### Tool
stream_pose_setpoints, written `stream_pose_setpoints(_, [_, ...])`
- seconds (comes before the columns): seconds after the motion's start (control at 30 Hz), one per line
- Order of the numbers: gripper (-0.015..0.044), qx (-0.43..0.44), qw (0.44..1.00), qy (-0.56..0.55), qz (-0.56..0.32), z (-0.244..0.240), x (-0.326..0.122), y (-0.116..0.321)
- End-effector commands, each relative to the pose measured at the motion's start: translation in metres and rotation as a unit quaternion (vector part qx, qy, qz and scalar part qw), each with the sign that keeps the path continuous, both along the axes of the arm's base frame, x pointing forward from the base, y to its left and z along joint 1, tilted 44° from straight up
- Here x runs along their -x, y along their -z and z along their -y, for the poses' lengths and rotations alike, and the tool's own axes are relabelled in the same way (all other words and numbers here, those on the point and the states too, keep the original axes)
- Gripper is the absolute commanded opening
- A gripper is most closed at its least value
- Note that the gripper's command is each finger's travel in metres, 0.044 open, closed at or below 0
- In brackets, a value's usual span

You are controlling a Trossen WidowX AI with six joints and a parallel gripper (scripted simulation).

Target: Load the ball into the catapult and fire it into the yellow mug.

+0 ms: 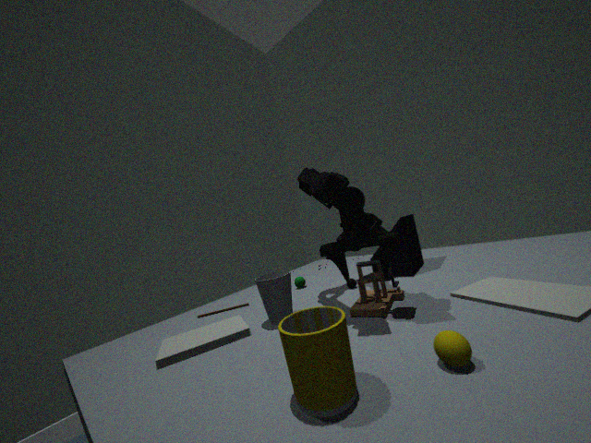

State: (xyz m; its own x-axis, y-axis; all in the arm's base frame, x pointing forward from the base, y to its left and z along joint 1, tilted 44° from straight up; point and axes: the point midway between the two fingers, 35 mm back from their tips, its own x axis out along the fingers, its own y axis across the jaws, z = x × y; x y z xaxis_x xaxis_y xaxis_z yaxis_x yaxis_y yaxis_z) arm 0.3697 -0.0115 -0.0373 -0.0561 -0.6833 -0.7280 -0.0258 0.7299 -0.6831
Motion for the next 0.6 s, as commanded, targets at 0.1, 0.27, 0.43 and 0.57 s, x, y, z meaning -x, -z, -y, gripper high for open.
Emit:
stream_pose_setpoints(0.1, [0.044, 0.002, 1.0, -0.001, -0.003, 0.009, 0.002, 0.009])
stream_pose_setpoints(0.27, [0.044, 0.003, 1.0, -0.001, -0.003, 0.015, 0.002, 0.015])
stream_pose_setpoints(0.43, [0.044, 0.003, 1.0, -0.001, -0.003, 0.02, 0.003, 0.021])
stream_pose_setpoints(0.57, [0.044, 0.003, 1.0, -0.001, -0.003, 0.025, 0.004, 0.025])
